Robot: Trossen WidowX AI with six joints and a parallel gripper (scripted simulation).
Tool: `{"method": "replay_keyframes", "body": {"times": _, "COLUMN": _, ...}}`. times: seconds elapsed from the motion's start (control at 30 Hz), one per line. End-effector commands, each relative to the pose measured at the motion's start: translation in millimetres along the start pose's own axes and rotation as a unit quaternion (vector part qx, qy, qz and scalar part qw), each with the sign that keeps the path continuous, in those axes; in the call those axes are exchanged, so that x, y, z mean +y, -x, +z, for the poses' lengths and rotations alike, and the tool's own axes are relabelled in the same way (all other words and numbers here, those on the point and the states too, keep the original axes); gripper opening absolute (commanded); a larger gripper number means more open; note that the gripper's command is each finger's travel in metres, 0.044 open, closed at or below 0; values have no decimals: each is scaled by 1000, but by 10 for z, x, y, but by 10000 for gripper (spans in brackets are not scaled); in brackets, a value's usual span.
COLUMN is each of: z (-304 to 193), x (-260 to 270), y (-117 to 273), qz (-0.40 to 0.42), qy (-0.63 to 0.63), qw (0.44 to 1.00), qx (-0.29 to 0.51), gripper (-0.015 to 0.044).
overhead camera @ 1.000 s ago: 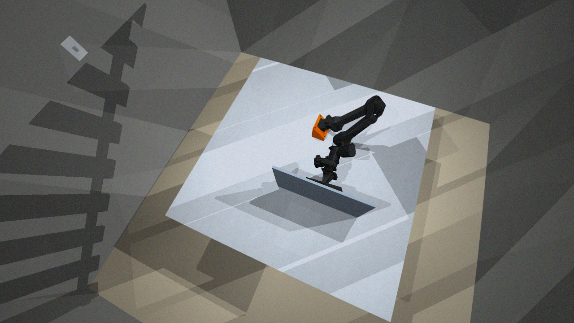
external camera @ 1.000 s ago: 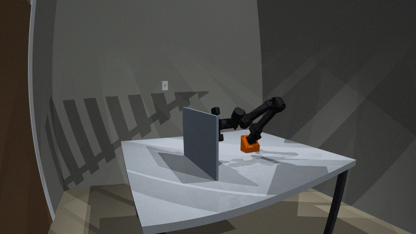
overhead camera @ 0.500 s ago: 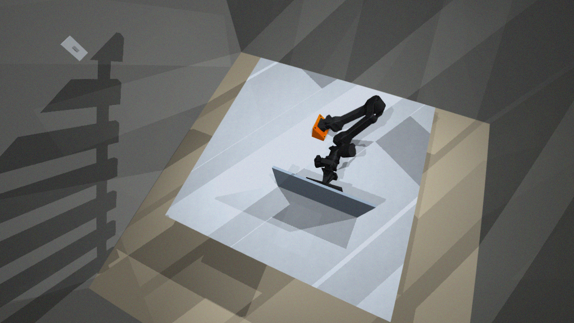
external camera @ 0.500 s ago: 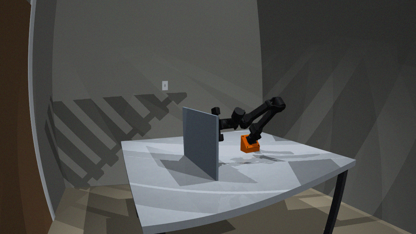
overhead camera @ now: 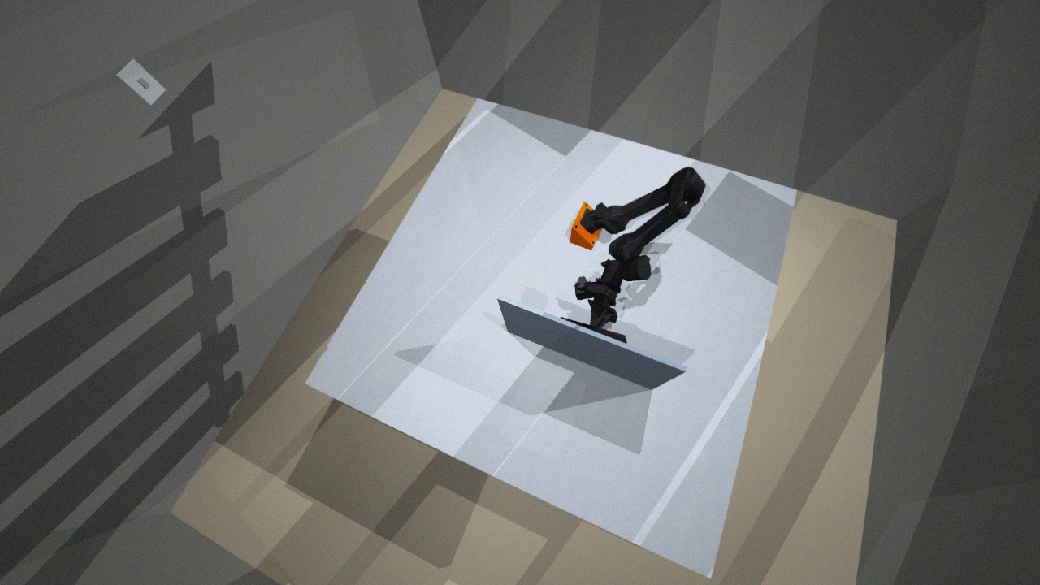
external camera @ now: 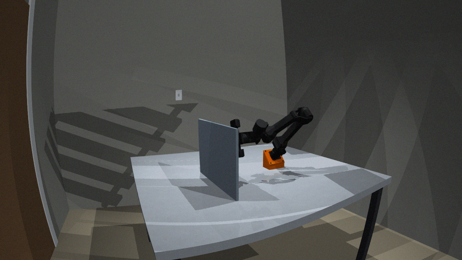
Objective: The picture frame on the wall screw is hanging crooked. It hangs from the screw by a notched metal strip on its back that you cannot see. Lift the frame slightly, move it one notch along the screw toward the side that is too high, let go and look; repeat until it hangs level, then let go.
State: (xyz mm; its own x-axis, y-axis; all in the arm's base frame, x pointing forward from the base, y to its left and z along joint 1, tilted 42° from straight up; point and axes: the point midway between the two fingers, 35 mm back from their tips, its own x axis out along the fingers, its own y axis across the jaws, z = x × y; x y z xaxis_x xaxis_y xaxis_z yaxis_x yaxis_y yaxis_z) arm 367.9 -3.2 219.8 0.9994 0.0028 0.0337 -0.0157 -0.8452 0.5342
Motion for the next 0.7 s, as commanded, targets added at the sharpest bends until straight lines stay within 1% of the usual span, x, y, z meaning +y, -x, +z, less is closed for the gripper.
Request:
{"method": "replay_keyframes", "body": {"times": 0.0, "z": -4, "x": 17, "y": -4, "qz": 7, "qy": 2, "qw": 1000, "qx": 0, "gripper": 0}}
{"method": "replay_keyframes", "body": {"times": 0.67, "z": -1, "x": -24, "y": -6, "qz": 2, "qy": 0, "qw": 1000, "qx": 0, "gripper": 0}}
